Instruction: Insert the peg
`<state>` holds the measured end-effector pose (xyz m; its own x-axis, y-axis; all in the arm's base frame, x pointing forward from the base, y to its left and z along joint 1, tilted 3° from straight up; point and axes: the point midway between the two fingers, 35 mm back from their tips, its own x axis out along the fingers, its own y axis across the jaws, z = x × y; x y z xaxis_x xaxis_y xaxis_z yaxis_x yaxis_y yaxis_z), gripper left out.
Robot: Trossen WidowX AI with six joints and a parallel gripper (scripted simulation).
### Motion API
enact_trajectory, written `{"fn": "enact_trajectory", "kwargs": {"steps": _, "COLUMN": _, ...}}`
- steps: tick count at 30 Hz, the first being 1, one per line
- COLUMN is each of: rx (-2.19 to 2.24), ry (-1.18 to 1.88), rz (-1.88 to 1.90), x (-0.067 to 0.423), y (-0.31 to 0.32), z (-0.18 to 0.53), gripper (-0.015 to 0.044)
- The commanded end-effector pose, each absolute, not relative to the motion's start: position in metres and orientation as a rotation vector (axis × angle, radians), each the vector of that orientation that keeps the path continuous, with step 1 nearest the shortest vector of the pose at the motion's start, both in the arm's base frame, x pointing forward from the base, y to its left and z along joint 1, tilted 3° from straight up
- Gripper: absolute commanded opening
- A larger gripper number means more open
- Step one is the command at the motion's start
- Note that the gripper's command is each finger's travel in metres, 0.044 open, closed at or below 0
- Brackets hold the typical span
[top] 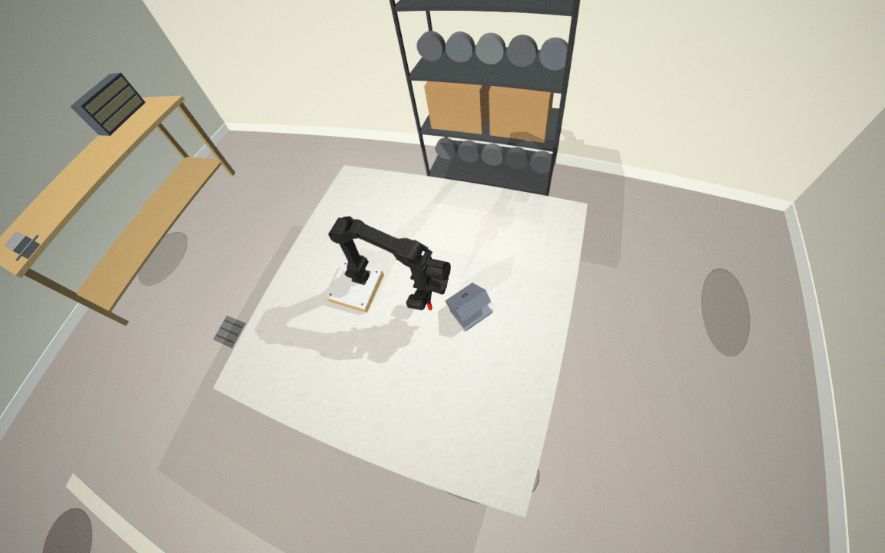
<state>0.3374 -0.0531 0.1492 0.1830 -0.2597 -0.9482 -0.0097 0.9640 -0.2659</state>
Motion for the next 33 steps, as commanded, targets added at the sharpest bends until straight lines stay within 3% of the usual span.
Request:
{"fn": "enact_trajectory", "kwargs": {"steps": 1, "rx": -0.278, "ry": 1.369, "rz": -0.162, "x": 0.34, "y": -0.049, "z": 0.151, "gripper": 0.0}}
{"fn": "enact_trajectory", "kwargs": {"steps": 33, "rx": -0.58, "ry": 1.286, "rz": -0.042, "x": 0.354, "y": -0.01, "z": 0.162, "gripper": 0.0}}
